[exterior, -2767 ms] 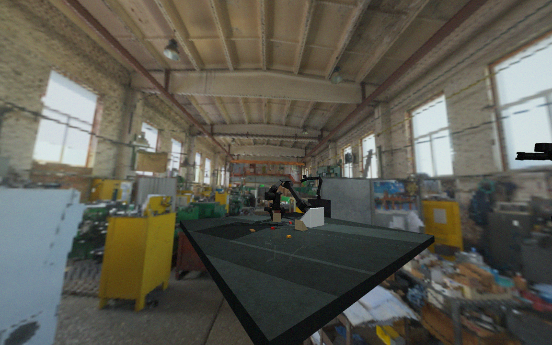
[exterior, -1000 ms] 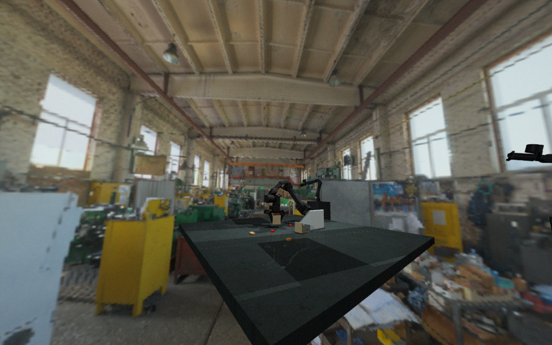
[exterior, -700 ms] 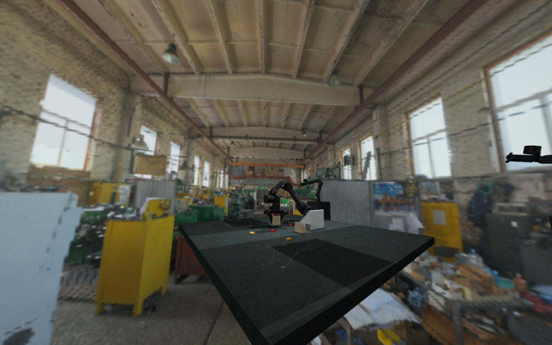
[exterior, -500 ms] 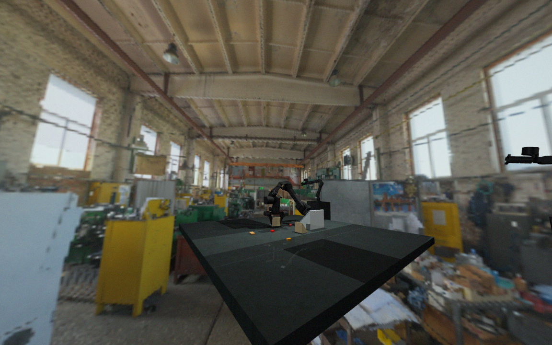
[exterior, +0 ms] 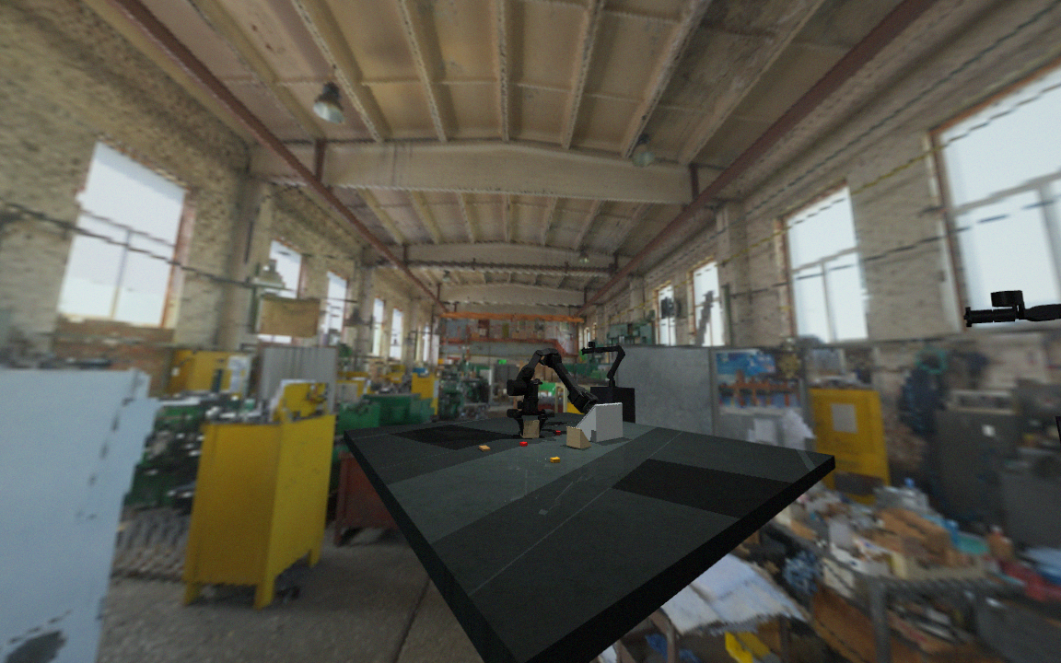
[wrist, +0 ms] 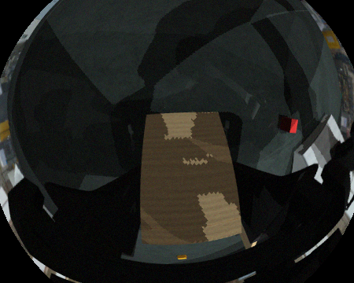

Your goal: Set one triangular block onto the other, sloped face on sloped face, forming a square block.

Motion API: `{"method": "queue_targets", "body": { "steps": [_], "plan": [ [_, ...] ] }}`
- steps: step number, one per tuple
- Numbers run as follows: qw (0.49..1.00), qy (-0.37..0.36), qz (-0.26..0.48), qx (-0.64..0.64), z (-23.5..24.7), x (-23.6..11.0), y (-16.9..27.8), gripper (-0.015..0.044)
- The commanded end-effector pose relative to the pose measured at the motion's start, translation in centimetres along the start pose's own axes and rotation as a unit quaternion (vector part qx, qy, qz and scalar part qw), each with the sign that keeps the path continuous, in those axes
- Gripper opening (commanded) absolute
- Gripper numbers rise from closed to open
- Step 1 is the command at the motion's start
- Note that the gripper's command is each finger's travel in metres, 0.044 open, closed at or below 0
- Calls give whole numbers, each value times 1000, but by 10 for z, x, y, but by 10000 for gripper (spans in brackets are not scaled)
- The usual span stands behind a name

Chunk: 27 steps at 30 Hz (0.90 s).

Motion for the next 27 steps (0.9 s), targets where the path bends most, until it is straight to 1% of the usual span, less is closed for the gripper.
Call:
{"method": "queue_targets", "body": {
  "steps": [1, 15, 22, 24, 26, 27],
  "plan": [
    [1000, 0, 0, 0, 0, 0, 0, 79],
    [1000, 0, 0, 0, 0, 0, 0, 440],
    [1000, 0, 0, 0, 0, -3, 0, 440],
    [1000, 1, 2, 0, 1, -20, 2, 440],
    [1000, 1, 2, 0, 1, -49, 1, 440],
    [1000, 1, 1, 0, 1, -57, 1, 440]
  ]
}}
Point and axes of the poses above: the point midway between the two fingers, 35 mm back from their tips, its own x axis out along the fingers, its own z axis across the jaws, y = z × x, the point moved 7 cm from there along -x, back along the fingers, and after that the axes turned 3 degrees about x, right-handed, at the moved point
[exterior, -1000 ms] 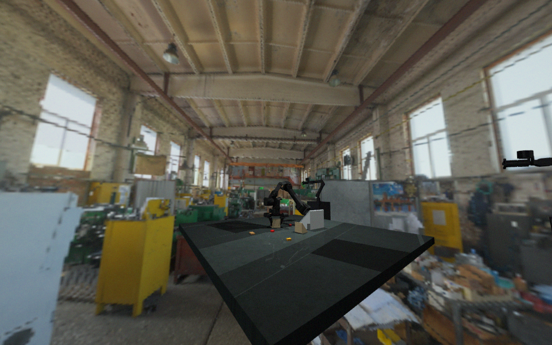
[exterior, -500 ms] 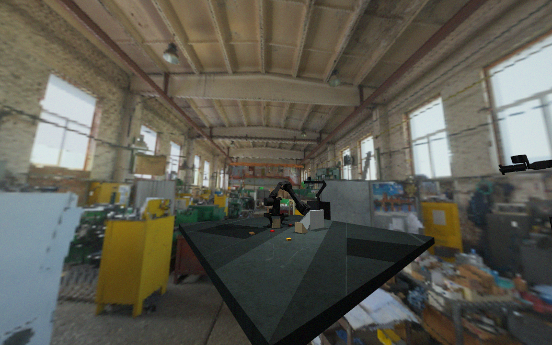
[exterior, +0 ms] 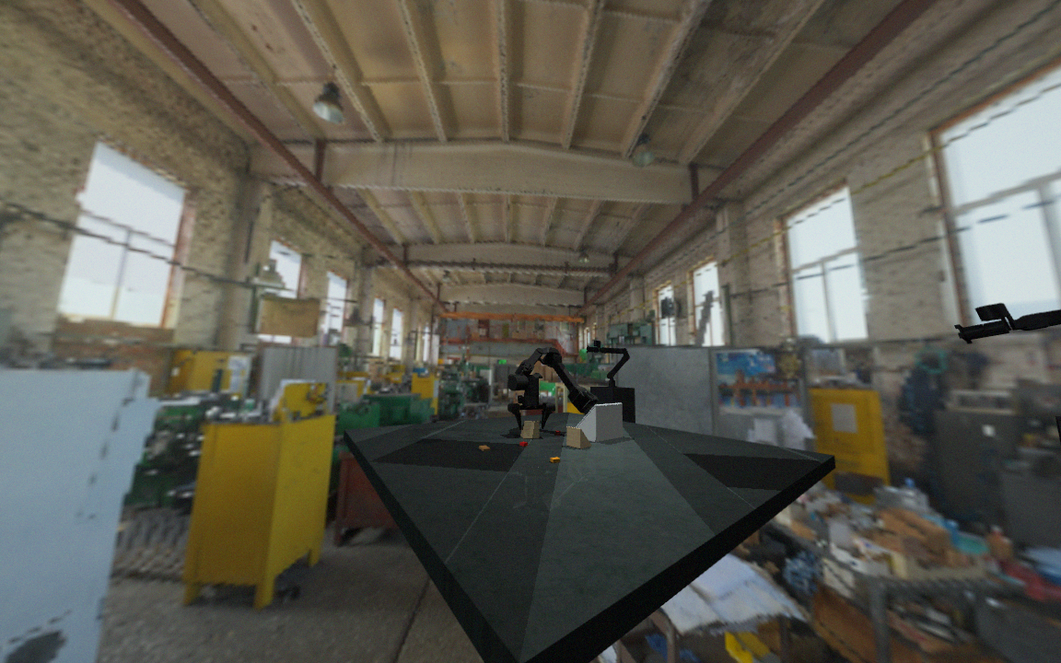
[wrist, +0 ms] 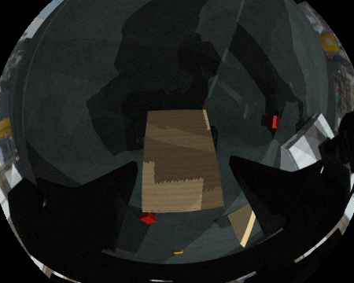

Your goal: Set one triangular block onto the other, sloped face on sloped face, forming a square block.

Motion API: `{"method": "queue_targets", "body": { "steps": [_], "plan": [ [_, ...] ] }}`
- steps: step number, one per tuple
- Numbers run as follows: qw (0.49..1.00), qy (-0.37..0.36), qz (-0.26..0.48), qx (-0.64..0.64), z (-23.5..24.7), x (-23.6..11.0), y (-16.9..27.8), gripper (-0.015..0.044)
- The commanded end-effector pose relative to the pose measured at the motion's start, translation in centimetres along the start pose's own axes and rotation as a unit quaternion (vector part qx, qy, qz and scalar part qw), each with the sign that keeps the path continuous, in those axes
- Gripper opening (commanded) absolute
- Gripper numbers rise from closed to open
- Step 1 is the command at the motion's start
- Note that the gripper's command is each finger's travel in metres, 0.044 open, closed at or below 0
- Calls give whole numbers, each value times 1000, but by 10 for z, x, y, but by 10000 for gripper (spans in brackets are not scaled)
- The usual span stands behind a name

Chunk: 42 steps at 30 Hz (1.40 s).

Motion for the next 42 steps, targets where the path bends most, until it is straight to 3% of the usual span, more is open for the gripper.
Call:
{"method": "queue_targets", "body": {
  "steps": [1, 12, 21, 42],
  "plan": [
    [1000, -9, 5, 6, 2, -36, -2, 440],
    [1000, -7, -6, 3, 2, -32, 5, 440],
    [987, -31, -155, -3, -6, -61, 69, 440],
    [986, -28, -166, 0, -2, -41, 65, 440]
  ]
}}
Point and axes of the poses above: the point midway between the two fingers, 35 mm back from their tips, its own x axis out along the fingers, its own z axis across the jaws, y = z × x, the point moved 7 cm from there along -x, back along the fingers, and after that the axes turned 3 degrees about x, right-handed, at the moved point
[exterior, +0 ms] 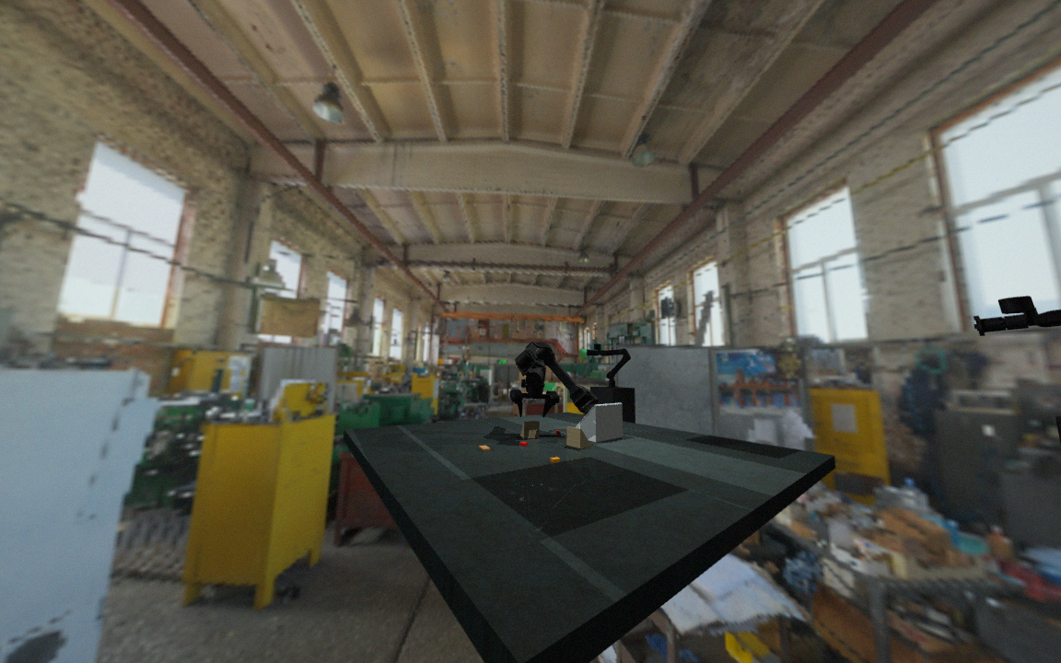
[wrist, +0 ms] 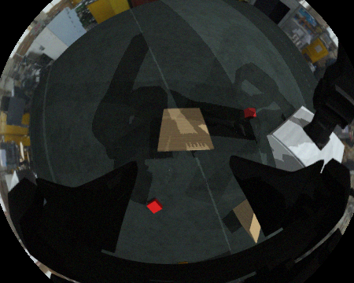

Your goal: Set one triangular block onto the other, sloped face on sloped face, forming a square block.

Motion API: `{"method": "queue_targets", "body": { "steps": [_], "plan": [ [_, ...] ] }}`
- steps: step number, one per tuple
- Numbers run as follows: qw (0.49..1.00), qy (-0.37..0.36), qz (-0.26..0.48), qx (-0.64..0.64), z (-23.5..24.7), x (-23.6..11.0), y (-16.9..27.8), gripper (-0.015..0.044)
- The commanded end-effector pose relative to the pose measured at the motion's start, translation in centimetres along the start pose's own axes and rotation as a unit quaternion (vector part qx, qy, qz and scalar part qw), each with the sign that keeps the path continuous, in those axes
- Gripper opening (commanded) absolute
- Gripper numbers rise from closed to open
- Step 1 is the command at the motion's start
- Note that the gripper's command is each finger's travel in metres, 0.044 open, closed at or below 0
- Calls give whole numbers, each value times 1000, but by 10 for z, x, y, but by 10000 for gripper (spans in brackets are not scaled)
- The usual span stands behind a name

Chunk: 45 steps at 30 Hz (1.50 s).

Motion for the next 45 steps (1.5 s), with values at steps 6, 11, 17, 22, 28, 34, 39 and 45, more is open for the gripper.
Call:
{"method": "queue_targets", "body": {
  "steps": [6, 11, 17, 22, 28, 34, 39, 45],
  "plan": [
    [1000, 1, -10, -4, 0, 16, 2, 440],
    [1000, 2, -14, -4, 1, 24, 2, 440],
    [1000, 3, -20, -3, 1, 34, 3, 440],
    [1000, 4, -25, -2, 1, 42, 3, 440],
    [1000, 6, -31, -2, 1, 52, 2, 440],
    [999, 7, -37, -1, 0, 62, 2, 440],
    [999, 8, -43, -1, 0, 70, 2, 440],
    [999, 10, -50, 0, -2, 79, 1, 440]
  ]
}}
Point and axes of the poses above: the point midway between the two fingers, 35 mm back from their tips, its own x axis out along the fingers, its own z axis across the jaws, y = z × x, the point moved 7 cm from there along -x, back along the fingers, and after that the axes turned 3 degrees about x, right-handed, at the moved point
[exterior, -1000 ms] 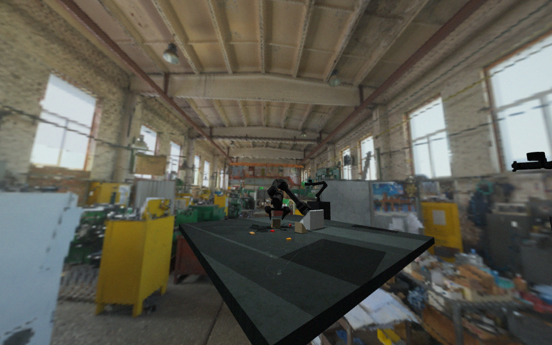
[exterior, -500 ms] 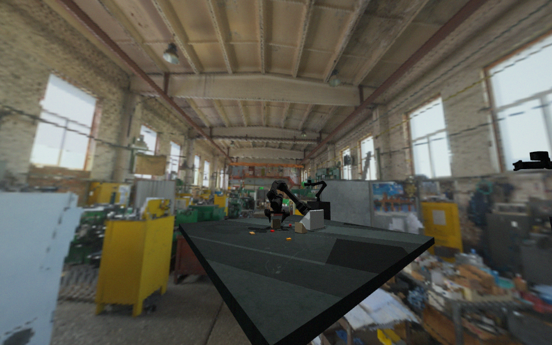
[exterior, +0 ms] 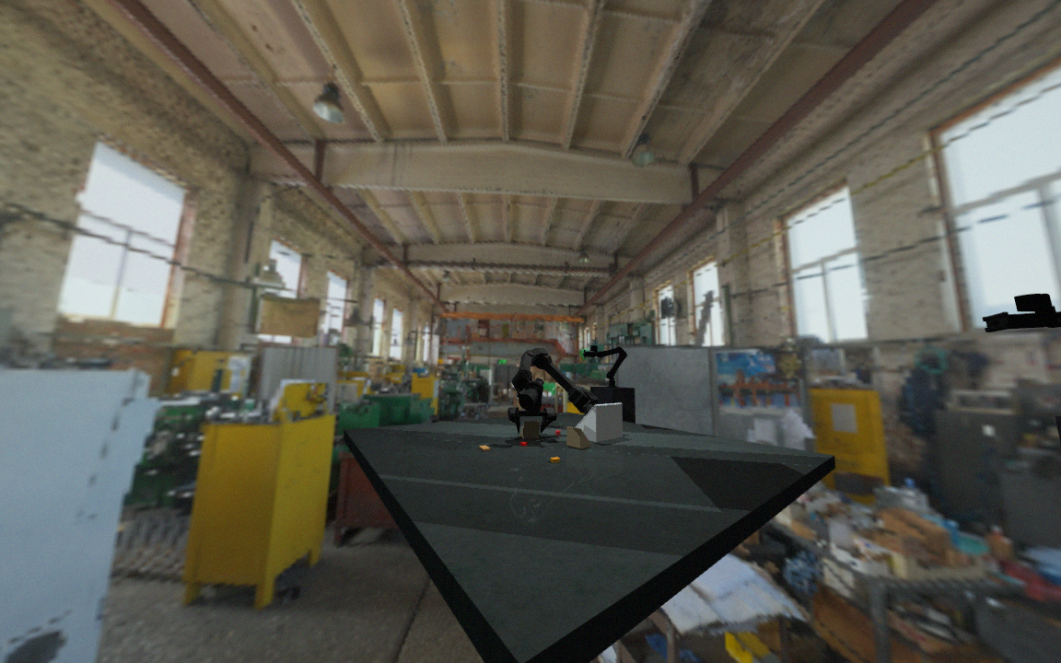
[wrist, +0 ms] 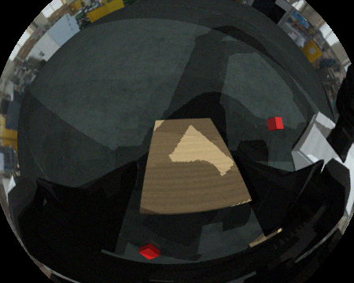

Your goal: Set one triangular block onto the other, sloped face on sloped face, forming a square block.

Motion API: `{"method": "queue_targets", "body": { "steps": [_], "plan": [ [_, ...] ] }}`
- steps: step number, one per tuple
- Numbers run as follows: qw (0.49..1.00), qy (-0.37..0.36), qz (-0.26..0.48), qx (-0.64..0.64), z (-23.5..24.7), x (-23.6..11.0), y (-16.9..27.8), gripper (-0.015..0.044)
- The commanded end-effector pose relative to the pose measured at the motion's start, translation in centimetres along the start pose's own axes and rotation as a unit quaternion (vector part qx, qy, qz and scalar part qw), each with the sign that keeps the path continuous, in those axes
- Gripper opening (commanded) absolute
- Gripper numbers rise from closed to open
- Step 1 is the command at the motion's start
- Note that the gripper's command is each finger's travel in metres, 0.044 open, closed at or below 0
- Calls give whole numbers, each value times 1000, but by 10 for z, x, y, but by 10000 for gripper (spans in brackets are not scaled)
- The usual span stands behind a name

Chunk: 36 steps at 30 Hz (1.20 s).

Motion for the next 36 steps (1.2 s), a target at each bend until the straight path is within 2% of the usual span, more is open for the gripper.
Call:
{"method": "queue_targets", "body": {
  "steps": [1, 5, 10, 19, 28, 36],
  "plan": [
    [1000, 0, -7, -5, -2, 7, 1, 440],
    [1000, 1, -10, -5, -3, 11, 1, 440],
    [1000, 1, -10, -5, -3, 11, 1, 309],
    [1000, 1, -10, -5, -3, 11, 1, 249],
    [1000, 2, -6, -3, -2, 8, -2, 12],
    [996, 9, 84, -5, -1, 5, -26, 0]
  ]
}}
Point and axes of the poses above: the point midway between the two fingers, 35 mm back from their tips, its own x axis out along the fingers, its own z axis across the jaws, y = z × x, the point moved 7 cm from there along -x, back along the fingers, and after that the axes turned 3 degrees about x, right-handed, at the moved point
